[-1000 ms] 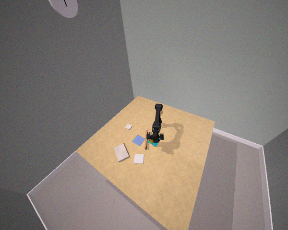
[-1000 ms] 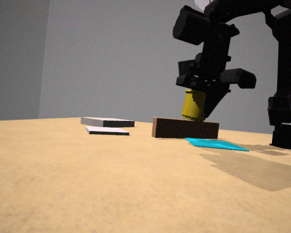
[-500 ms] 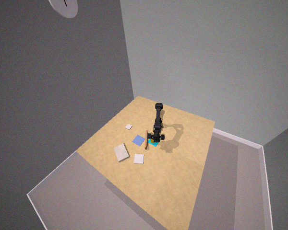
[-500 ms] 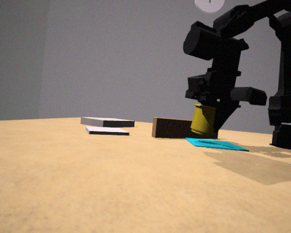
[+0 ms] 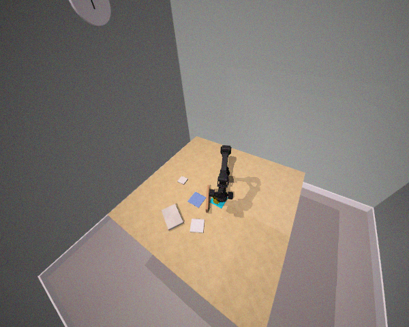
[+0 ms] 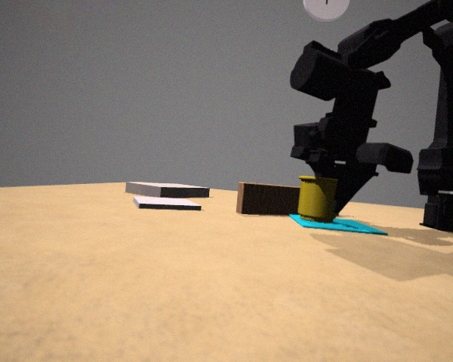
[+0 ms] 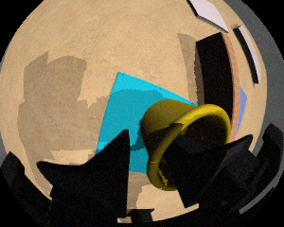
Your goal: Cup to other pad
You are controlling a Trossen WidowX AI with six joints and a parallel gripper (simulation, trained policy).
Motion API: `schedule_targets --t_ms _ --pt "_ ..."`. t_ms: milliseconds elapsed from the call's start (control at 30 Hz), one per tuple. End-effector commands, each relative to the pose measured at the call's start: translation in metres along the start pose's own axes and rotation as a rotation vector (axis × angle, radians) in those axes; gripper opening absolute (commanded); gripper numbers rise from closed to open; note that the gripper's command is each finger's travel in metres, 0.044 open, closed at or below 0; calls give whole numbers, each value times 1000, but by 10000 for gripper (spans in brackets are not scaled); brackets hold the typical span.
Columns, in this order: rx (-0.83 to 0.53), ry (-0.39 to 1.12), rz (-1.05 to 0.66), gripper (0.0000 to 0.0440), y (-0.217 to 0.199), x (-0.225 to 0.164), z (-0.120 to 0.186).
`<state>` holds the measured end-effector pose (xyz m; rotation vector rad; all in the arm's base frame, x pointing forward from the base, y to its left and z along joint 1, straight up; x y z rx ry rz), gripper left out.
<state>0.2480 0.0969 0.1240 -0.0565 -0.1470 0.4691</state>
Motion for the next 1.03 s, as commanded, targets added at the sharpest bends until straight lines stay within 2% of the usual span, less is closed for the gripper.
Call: schedule_targets --t_ms 0,433,867,1000 --pt "13 -39 -17 164 -1 1 5" --pt "55 -109 -34 210 -2 -9 26" --pt "70 -203 -62 283 -5 -15 57" --pt "68 -240 -69 331 -7 -15 70"
Point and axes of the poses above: the point midway between the two fingers, 35 mm back from their tips, its own z axis back along the fingers, its own y axis across the jaws, x = y × z, the point moved 6 cm from there along z, back along the fingers, and after that the axes turned 2 degrees about z, right-handed, at the moved point
